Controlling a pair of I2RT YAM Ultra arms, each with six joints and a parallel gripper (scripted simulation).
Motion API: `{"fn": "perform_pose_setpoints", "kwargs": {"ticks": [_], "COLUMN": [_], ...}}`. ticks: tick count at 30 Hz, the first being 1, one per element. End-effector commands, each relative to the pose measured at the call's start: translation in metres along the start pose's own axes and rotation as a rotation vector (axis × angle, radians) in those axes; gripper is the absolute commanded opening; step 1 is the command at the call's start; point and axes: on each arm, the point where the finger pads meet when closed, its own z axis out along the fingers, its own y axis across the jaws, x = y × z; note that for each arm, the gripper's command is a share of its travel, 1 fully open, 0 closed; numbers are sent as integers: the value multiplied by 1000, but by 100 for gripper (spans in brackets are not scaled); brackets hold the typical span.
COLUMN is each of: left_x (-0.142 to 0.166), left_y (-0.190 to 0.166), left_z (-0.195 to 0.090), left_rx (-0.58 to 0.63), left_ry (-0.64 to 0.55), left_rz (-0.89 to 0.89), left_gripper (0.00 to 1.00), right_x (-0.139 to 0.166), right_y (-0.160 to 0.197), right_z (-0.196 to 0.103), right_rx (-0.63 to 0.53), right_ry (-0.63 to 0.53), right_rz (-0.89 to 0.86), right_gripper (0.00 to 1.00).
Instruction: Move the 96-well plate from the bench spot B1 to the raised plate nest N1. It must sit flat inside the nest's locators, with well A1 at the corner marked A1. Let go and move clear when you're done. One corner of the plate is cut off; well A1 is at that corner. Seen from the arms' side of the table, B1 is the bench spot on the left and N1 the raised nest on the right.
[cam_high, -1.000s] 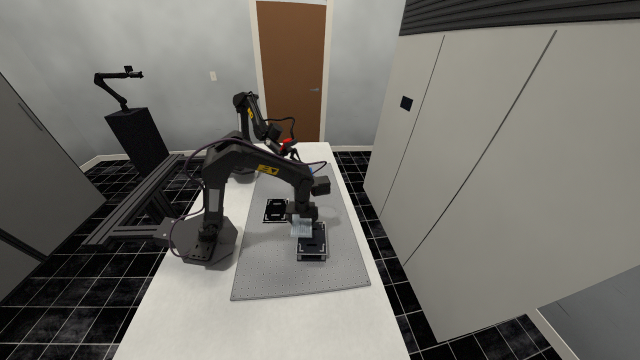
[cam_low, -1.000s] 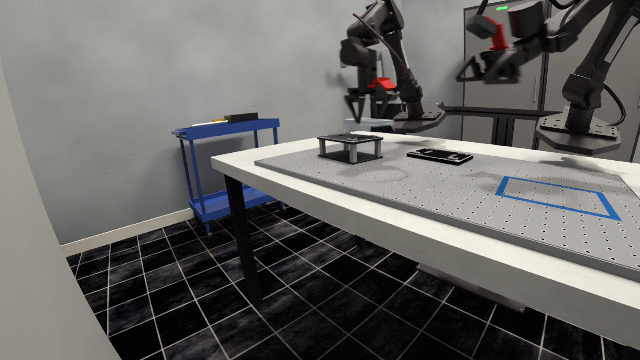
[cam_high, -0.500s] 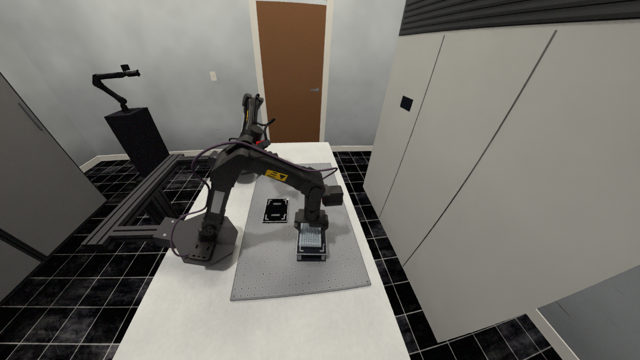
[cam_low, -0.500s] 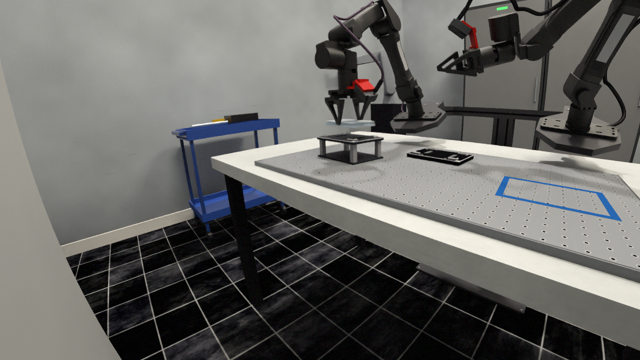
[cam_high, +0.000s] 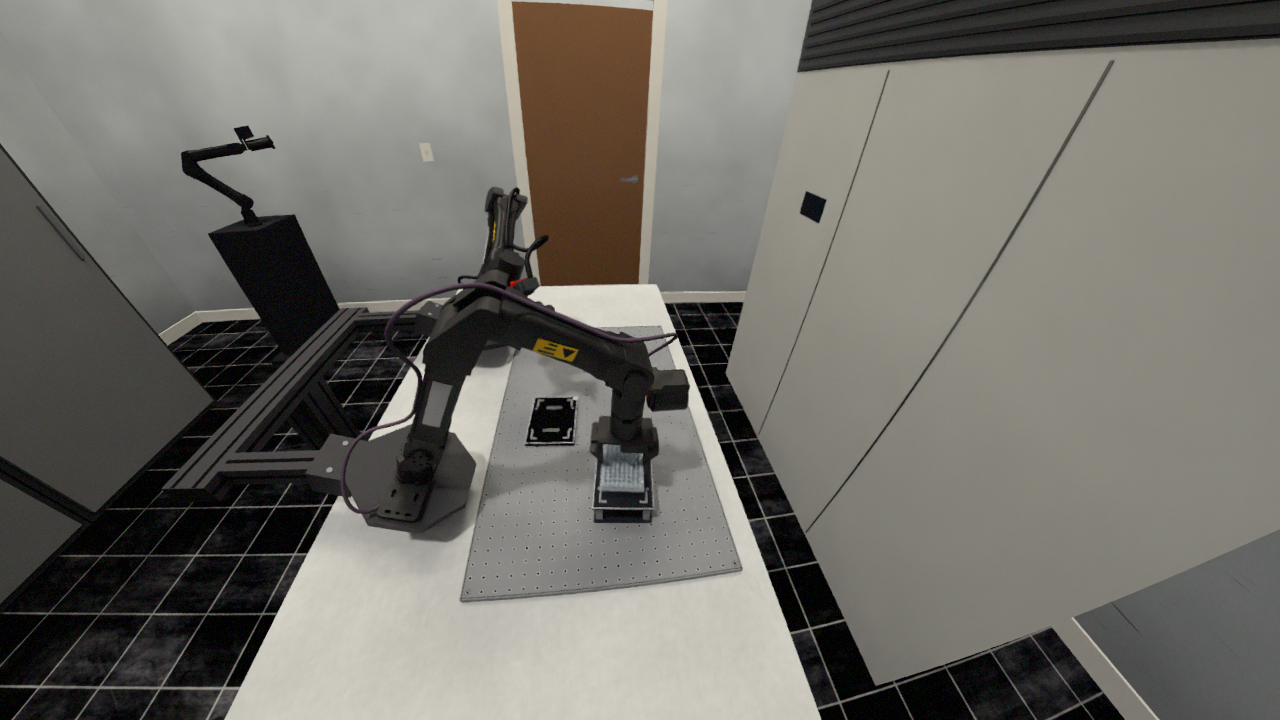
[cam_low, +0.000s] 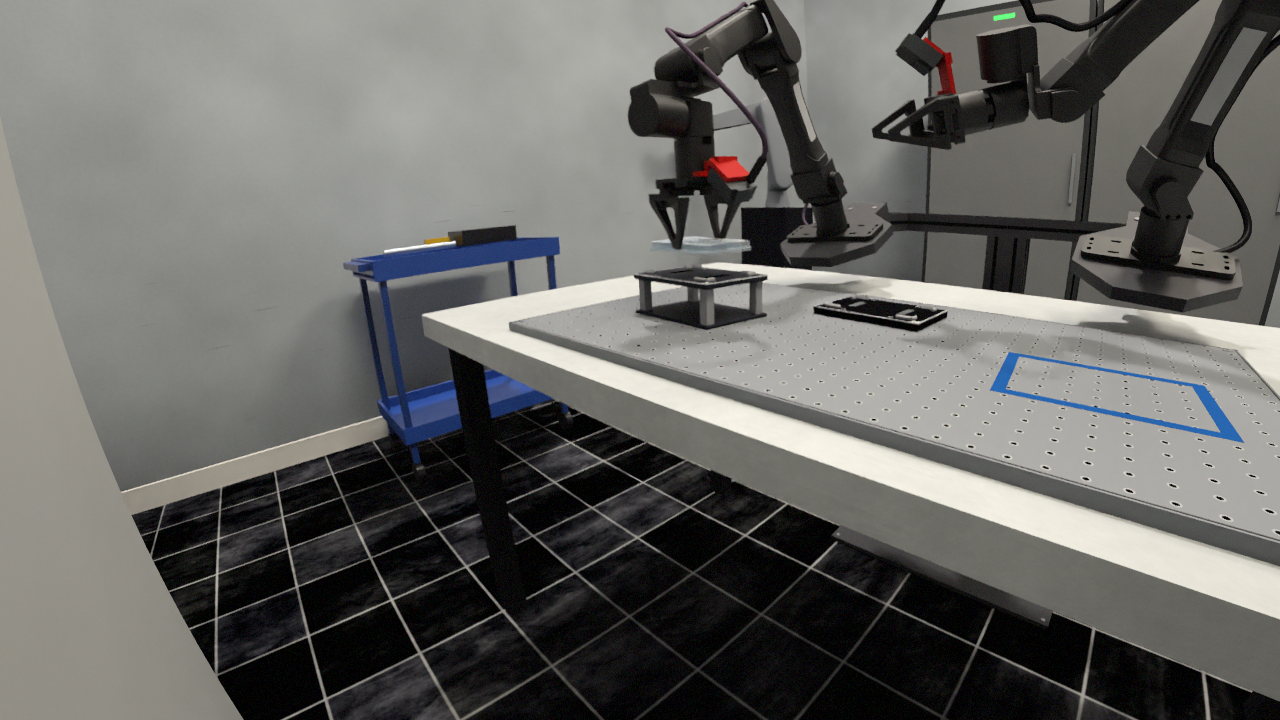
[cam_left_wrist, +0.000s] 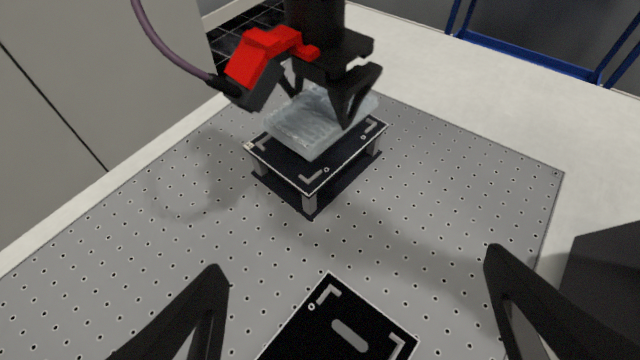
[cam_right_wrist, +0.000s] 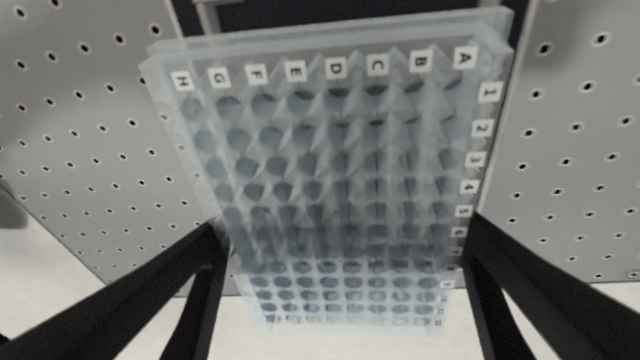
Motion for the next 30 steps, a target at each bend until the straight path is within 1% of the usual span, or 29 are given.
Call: {"fn": "perform_pose_setpoints", "kwargs": {"ticks": [1, 3, 5, 21, 25, 30], "left_x": [-8, -8, -8, -8, -8, -8], "left_y": [-3, -3, -3, -3, -3, -3], "left_z": [0, 0, 0, 0, 0, 0], "left_rx": [2, 2, 2, 2, 2, 2], "left_ry": [-29, -29, -29, -29, -29, -29], "left_rz": [-1, -1, -1, -1, -1, -1], "left_gripper": [100, 100, 100, 100, 100, 100], "right_x": [-8, -6, -4, -4, 0, -3], "right_y": [-15, -19, -13, -15, -3, -6], "right_z": [-17, -14, -4, -4, 4, 1], "right_rx": [54, 86, 70, 78, 39, 51], "right_ry": [-27, -33, -31, -33, -26, -29], "right_rz": [-13, -10, -8, -7, -2, -6], "right_gripper": [79, 79, 79, 79, 79, 79]}}
